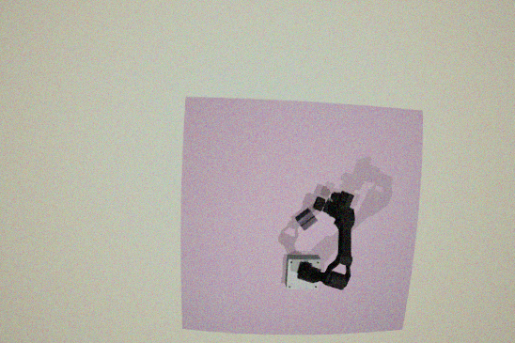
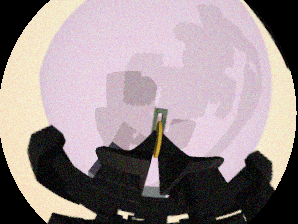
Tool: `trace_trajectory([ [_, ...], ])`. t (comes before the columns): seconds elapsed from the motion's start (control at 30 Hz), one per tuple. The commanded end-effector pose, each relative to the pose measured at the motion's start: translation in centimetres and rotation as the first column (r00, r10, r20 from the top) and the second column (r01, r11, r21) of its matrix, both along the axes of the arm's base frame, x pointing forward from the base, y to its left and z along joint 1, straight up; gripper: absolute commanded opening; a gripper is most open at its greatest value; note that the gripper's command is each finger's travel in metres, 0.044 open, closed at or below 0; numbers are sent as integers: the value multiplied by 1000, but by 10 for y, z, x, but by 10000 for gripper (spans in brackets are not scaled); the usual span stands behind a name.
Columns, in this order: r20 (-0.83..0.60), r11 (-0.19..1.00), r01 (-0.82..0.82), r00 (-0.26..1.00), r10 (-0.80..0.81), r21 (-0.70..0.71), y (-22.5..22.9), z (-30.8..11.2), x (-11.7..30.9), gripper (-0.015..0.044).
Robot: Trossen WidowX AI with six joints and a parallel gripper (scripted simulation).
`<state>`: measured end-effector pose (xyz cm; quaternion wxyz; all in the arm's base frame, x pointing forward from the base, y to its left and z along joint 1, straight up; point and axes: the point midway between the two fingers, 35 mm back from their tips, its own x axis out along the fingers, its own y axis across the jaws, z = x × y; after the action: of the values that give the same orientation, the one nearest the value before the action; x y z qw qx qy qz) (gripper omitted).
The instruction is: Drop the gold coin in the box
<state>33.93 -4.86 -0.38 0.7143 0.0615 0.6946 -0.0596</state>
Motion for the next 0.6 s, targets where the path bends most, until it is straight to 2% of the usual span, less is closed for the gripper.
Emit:
trace_trajectory([
  [0.0,7,1000,5,1000,-5,-5,-1,11,3,0],
  [0.57,7,1000,5,1000,-5,-5,-1,53,3,0],
])
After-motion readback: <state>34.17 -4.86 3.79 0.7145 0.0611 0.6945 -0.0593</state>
